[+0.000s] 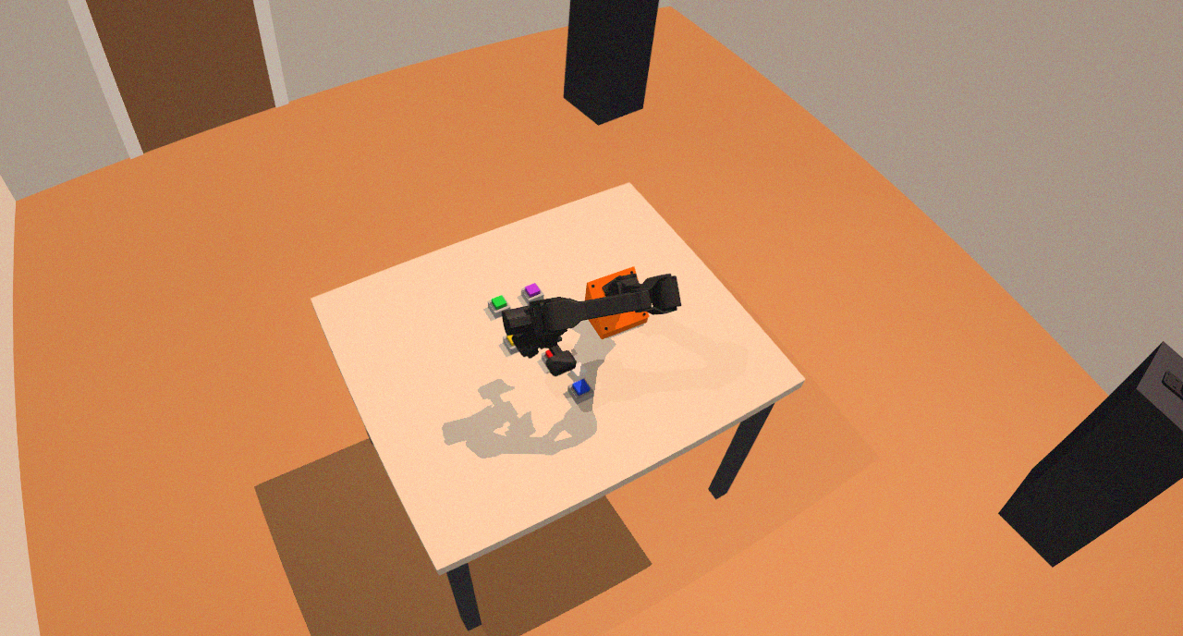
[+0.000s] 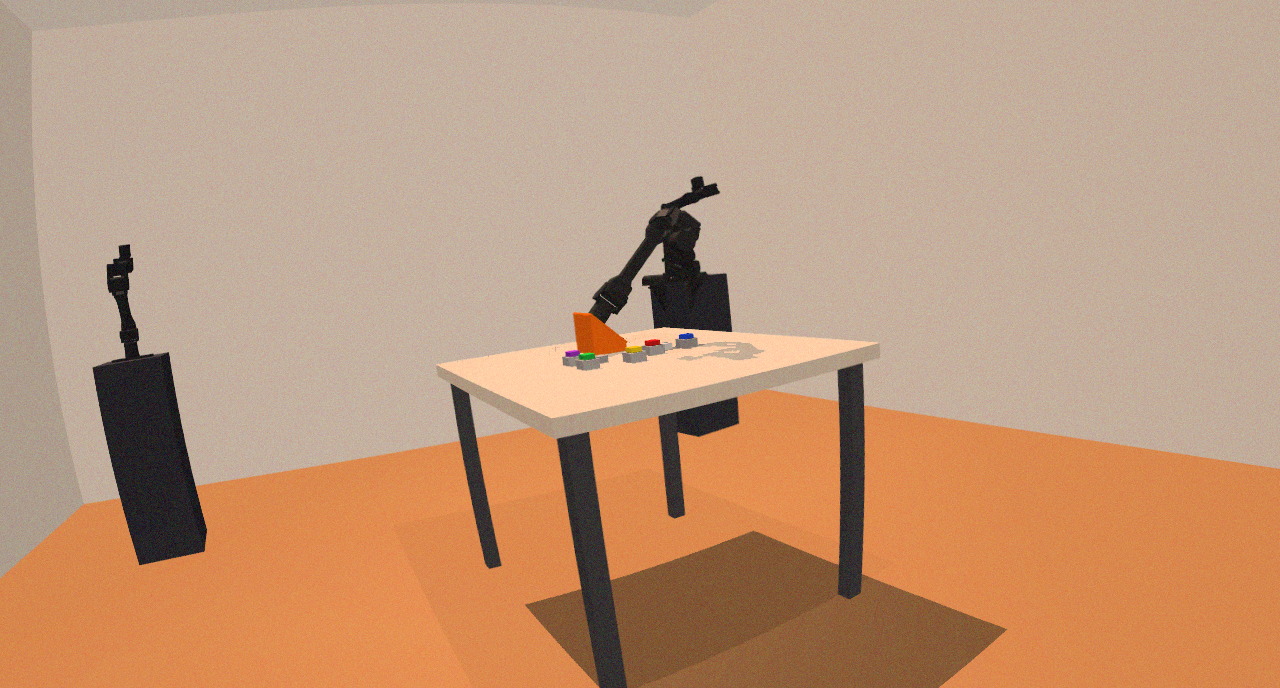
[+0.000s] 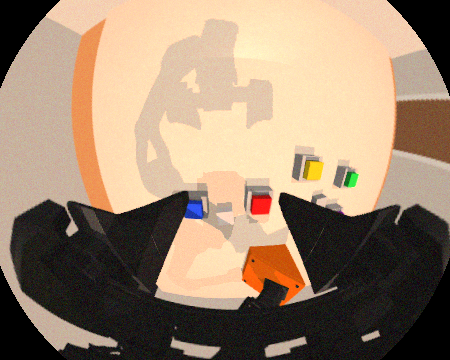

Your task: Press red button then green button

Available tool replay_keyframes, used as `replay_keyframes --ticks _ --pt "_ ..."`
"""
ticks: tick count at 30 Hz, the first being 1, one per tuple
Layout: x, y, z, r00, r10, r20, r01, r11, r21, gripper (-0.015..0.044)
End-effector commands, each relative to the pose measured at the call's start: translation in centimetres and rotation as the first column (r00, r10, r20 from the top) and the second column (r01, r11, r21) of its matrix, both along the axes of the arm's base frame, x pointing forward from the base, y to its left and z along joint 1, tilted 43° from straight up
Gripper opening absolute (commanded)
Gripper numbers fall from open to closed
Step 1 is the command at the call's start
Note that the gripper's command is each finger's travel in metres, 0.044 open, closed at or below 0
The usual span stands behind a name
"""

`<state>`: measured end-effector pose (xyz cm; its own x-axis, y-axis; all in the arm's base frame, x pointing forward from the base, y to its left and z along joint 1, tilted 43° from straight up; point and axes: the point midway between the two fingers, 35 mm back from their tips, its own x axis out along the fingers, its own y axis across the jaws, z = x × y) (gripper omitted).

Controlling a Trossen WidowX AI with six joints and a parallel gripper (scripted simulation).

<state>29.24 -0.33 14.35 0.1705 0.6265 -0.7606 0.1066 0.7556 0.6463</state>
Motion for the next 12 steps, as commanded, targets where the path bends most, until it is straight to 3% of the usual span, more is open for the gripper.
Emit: replay_keyframes --ticks 1,12 --pt "-3.2 4.7 4.3 1.0 0.004 0.0 -0.004 0.999 0.032 0.04" --pt "-4.4 5.9 5.4 1.0 0.007 0.0 -0.007 0.999 0.043 0.04"
